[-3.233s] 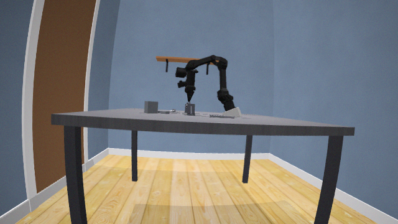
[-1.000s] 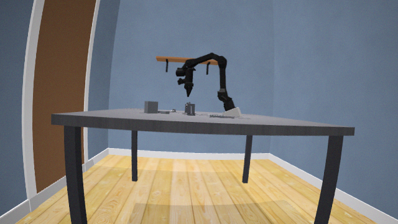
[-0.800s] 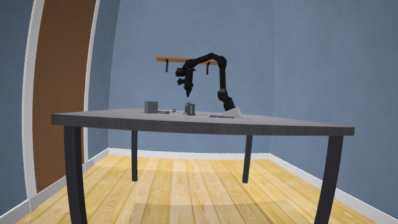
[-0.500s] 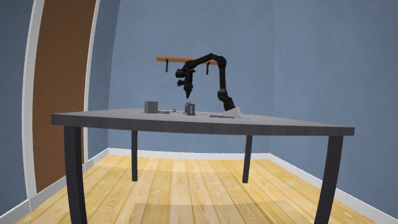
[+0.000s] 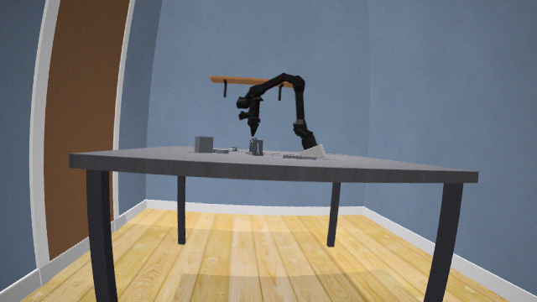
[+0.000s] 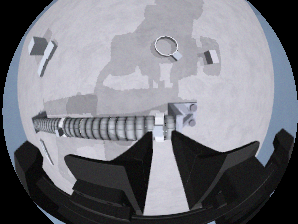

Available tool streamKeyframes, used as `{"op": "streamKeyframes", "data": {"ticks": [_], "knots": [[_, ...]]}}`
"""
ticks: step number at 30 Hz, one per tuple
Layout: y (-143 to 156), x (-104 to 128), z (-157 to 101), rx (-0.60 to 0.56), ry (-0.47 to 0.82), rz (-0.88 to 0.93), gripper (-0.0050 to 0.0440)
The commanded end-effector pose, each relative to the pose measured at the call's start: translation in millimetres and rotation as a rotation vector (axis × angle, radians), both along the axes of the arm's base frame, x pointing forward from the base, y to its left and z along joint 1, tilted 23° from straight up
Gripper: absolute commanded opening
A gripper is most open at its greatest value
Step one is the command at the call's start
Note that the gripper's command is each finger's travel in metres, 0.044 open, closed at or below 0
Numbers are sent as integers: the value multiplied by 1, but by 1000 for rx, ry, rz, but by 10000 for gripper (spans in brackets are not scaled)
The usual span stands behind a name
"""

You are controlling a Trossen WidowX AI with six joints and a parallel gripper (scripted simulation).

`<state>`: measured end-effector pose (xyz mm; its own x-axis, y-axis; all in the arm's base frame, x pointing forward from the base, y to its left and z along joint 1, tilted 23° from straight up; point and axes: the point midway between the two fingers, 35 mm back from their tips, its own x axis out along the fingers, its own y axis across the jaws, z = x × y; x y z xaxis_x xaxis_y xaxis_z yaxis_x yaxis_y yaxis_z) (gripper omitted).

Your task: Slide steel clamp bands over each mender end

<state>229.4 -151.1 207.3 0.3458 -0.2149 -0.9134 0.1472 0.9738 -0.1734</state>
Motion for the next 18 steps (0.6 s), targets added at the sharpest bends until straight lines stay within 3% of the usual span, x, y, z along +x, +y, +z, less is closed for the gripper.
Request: {"op": "streamKeyframes", "data": {"ticks": [1,11,18], "knots": [[0,2,-9,9,7,4,90],[-2,4,-17,9,7,4,90],[-2,4,-14,2,3,1,43]]}}
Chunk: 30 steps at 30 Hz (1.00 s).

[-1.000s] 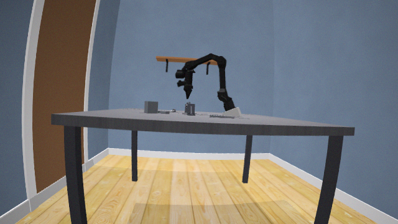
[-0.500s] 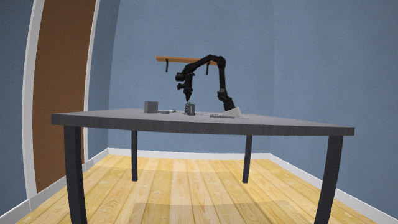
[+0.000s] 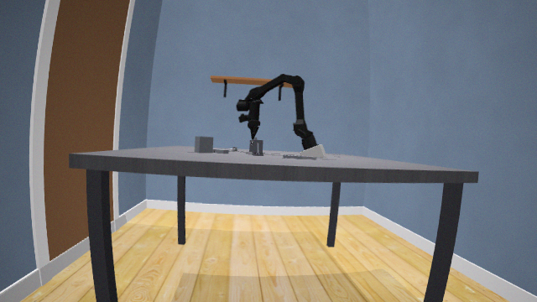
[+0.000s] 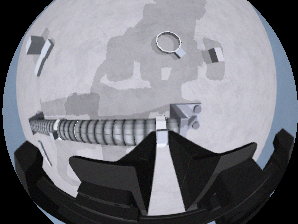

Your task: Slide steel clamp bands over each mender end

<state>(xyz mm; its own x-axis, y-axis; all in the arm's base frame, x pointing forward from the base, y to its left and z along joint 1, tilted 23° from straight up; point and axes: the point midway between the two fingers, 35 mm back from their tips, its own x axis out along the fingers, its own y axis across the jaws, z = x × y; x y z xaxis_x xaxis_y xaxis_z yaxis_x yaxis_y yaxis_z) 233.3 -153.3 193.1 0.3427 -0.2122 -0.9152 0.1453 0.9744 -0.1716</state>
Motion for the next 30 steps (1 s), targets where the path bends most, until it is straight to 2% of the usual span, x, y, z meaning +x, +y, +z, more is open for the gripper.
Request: {"op": "streamKeyframes", "data": {"ticks": [1,6,30], "knots": [[0,0,1,-1,-1,0,37],[0,0,0,-1,-1,0,0],[21,3,-3,0,0,0,0]]}}
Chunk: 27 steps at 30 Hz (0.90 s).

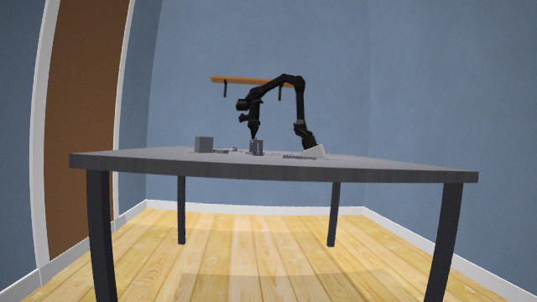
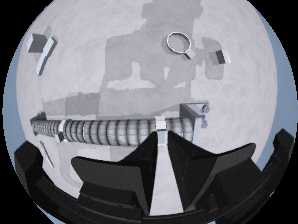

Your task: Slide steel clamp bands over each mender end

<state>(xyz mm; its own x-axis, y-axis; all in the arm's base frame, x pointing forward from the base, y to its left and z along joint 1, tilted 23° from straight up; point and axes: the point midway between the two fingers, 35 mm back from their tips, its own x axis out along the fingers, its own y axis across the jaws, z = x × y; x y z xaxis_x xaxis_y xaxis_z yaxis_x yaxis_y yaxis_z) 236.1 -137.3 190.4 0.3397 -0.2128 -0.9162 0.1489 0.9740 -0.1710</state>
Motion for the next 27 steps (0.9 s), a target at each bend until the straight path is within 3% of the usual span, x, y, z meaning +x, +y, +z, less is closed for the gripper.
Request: {"op": "streamKeyframes", "data": {"ticks": [1,27], "knots": [[6,0,-1,-1,-2,4,0],[34,5,-6,-1,-2,4,0]]}}
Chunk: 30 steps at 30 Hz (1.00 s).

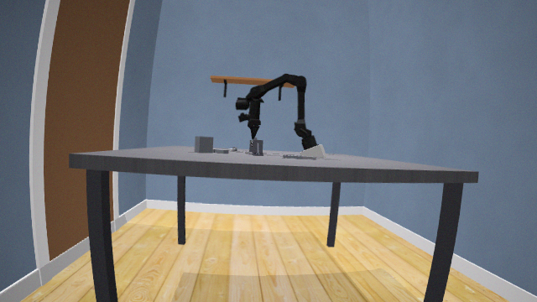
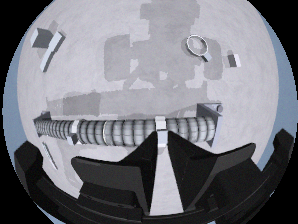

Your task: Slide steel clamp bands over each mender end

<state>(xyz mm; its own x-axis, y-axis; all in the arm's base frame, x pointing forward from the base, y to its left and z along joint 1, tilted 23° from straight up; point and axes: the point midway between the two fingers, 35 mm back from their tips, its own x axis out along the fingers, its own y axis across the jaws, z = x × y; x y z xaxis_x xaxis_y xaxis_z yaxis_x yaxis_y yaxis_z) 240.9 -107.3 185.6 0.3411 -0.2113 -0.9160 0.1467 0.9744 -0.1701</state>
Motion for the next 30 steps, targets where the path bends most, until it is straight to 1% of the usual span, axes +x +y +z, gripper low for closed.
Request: {"op": "streamKeyframes", "data": {"ticks": [1,30], "knots": [[6,0,-1,-2,-1,2,0],[35,4,-6,-2,-1,2,0]]}}
